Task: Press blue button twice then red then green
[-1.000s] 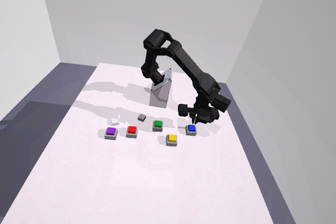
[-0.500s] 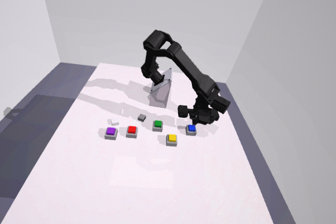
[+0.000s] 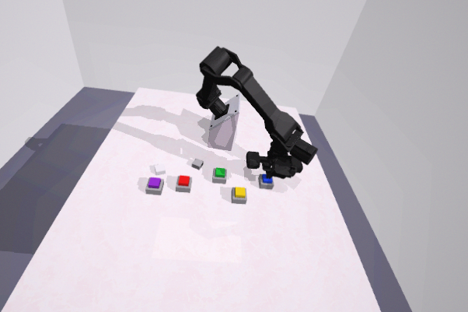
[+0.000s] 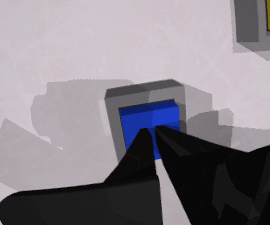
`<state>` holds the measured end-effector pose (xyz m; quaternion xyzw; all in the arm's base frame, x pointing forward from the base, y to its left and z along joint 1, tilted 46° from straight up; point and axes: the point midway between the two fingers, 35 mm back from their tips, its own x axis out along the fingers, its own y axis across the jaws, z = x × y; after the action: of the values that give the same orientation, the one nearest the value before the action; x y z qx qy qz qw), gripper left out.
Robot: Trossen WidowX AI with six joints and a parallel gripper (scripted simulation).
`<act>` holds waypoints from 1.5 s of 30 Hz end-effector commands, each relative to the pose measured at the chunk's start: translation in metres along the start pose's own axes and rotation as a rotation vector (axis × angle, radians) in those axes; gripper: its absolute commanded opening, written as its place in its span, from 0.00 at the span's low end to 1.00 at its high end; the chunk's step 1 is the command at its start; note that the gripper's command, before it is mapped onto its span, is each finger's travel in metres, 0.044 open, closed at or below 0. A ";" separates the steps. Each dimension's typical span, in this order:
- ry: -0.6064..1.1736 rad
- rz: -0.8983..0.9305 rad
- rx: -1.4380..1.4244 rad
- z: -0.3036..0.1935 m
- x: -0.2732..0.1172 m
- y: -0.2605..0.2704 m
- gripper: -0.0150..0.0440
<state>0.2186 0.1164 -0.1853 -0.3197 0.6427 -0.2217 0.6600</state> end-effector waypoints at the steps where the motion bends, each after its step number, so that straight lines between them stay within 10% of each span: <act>1: 0.002 -0.009 -0.009 -0.002 0.006 -0.001 0.29; 45: 0.002 -0.008 -0.010 -0.002 -0.010 0.000 0.29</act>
<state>0.2169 0.1294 -0.1735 -0.3204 0.6429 -0.2209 0.6597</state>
